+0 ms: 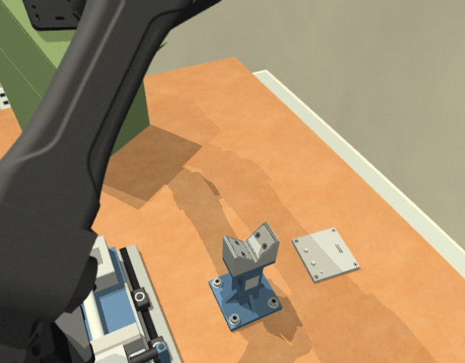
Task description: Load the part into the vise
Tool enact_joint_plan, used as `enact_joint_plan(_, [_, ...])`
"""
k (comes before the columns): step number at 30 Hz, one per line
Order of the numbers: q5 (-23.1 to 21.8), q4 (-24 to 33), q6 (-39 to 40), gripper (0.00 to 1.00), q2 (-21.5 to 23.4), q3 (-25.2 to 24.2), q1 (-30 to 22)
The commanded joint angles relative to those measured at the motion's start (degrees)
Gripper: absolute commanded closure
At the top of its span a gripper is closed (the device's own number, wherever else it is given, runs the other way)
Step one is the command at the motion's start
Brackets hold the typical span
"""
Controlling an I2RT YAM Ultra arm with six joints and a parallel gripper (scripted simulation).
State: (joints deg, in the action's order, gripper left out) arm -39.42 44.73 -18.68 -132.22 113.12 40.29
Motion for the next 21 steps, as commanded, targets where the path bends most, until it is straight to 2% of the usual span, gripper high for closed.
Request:
enact_joint_plan(1, [0.46,-1.59,0.93,1.00,-0.30,-0.94,0.47])
enact_joint_plan(21, [0.46,-1.87,1.34,1.00,0.20,-0.27,0.32])
